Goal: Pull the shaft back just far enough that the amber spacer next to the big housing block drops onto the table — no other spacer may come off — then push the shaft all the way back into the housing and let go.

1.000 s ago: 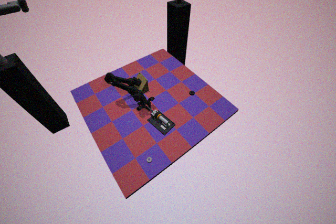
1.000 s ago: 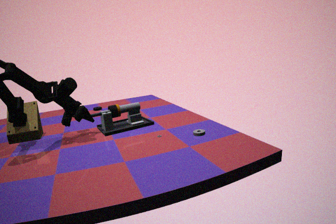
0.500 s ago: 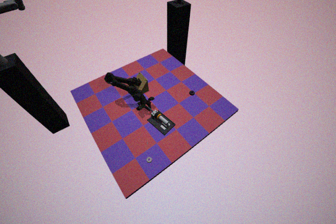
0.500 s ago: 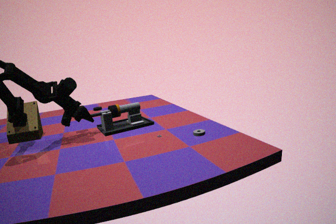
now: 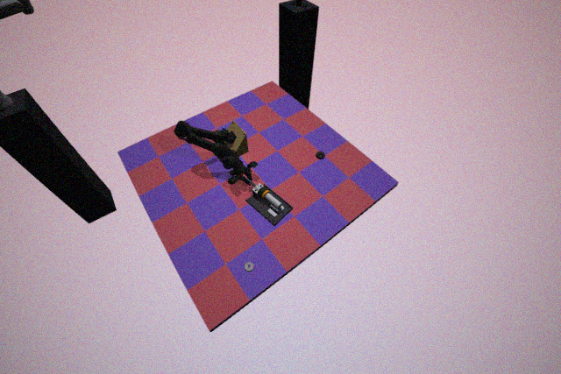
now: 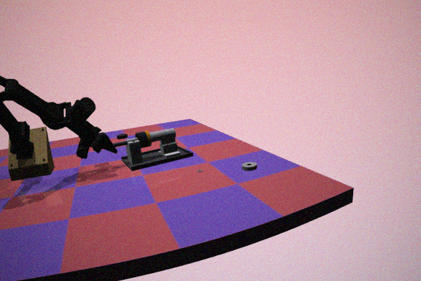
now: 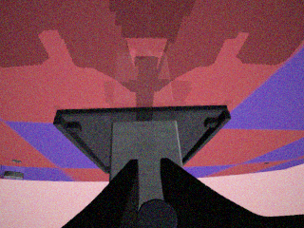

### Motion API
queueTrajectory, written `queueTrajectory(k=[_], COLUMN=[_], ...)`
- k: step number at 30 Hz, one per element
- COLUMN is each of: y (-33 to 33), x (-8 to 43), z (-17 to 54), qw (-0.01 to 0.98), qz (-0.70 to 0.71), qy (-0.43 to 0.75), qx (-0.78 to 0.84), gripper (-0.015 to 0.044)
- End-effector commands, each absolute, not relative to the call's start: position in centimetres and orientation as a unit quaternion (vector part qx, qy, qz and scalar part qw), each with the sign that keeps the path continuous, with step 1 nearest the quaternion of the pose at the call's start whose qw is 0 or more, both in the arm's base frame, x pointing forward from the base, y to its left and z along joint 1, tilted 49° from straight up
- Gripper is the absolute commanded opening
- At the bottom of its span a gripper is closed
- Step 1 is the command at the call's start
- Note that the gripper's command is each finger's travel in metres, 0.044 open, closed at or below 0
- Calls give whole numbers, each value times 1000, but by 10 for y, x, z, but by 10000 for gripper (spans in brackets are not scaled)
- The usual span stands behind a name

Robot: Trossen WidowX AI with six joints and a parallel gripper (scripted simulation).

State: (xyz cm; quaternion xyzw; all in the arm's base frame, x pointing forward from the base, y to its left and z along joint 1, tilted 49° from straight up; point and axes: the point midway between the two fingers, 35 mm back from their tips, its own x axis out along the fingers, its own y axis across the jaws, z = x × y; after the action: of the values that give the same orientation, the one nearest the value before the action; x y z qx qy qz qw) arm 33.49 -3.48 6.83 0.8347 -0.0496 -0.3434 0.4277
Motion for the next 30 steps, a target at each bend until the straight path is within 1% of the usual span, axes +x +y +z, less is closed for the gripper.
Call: queueTrajectory(k=[1, 30], y=[-35, -36], x=[333, 330], z=[67, 68], qw=[430, 430], qz=[-345, -345], qy=[-49, -49], qx=[833, 833], gripper=[0, 0])
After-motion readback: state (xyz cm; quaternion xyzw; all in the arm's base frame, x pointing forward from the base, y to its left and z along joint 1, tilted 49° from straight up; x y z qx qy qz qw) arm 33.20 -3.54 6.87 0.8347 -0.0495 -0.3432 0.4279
